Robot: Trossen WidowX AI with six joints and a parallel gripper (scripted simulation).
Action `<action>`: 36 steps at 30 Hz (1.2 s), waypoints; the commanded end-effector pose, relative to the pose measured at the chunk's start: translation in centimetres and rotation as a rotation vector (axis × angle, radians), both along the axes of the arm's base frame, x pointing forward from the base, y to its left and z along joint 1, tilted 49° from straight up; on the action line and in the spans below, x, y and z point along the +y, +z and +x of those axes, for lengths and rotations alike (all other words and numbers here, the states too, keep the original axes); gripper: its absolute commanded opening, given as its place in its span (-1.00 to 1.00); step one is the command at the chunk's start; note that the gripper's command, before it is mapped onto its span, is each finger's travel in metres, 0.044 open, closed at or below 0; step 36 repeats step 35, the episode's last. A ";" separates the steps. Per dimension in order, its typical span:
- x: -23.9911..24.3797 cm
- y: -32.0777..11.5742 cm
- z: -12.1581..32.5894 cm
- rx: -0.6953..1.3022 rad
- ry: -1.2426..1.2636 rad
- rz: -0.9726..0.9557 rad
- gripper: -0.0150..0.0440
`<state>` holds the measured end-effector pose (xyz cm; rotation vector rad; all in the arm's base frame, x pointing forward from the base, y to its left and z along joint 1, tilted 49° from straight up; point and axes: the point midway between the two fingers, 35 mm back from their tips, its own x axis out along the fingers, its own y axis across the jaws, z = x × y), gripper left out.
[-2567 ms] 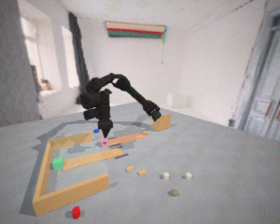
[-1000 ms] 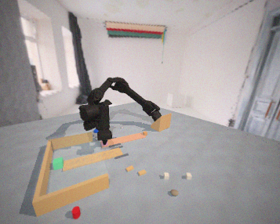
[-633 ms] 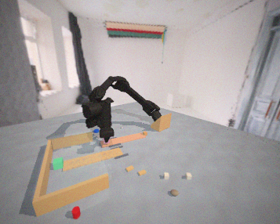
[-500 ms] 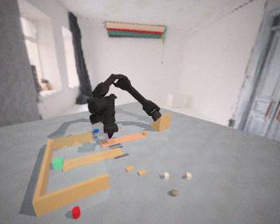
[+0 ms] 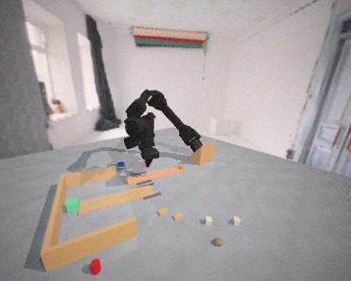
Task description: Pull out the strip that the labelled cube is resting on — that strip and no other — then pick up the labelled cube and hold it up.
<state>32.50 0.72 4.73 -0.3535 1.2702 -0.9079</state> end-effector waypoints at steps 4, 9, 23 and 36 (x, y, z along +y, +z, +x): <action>0.1 -0.4 -2.3 0.005 -0.004 -0.001 -0.49; 0.6 0.1 -2.4 0.005 -0.004 0.000 -0.49; 2.8 2.0 -2.5 0.006 -0.004 0.000 -0.49; 2.8 2.0 -2.5 0.006 -0.004 0.000 -0.49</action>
